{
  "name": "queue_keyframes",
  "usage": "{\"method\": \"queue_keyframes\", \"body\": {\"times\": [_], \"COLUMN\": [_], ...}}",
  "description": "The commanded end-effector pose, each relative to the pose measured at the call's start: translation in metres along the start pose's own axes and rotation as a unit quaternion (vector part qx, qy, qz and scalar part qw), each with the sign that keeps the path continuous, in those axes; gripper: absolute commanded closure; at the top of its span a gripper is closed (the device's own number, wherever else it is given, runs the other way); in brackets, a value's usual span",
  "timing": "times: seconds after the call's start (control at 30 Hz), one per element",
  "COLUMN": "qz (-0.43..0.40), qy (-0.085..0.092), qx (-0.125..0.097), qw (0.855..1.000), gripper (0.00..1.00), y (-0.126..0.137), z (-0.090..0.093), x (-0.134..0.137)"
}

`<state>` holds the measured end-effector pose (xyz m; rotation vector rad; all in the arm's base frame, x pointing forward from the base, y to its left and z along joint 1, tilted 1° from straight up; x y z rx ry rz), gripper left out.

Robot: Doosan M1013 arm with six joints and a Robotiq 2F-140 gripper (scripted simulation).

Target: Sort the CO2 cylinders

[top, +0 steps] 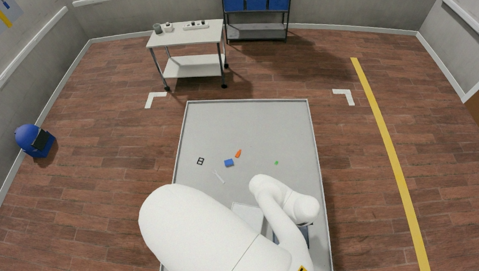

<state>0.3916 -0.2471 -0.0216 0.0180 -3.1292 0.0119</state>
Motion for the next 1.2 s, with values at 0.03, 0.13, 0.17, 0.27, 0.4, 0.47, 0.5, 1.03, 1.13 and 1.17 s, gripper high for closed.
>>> {"method": "queue_keyframes", "body": {"times": [0.03,0.13,0.17,0.27,0.4,0.47,0.5,1.03,1.13,1.17], "qz": [0.002,0.002,0.002,0.002,0.000,-0.001,-0.001,0.000,0.000,0.000], "qy": [-0.002,-0.002,-0.002,-0.003,-0.003,-0.003,-0.003,-0.002,-0.001,-0.001], "qx": [0.002,0.002,0.002,0.001,0.001,0.001,0.001,0.001,0.000,0.000], "qw": [1.000,1.000,1.000,1.000,1.000,1.000,1.000,1.000,1.000,1.000], "gripper": [0.60,0.60,0.60,0.60,0.60,0.60,0.60,0.60,0.60,0.60], "y": [-0.003,-0.003,-0.003,-0.002,-0.001,-0.001,-0.001,0.000,0.001,0.001], "z": [-0.010,-0.019,-0.019,-0.039,-0.076,-0.096,-0.107,-0.167,-0.165,-0.165], "x": [-0.002,-0.002,-0.002,-0.002,-0.002,-0.002,-0.002,-0.001,0.000,0.000]}}
Point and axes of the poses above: the point where the finger pads meet when closed, its own z axis out along the fingers, its own x axis across the jaws, y = z × x, the point moved 4 cm from there along -z, back along the fingers, and after that the axes turned 2 degrees about -z, right-handed, at the moved point
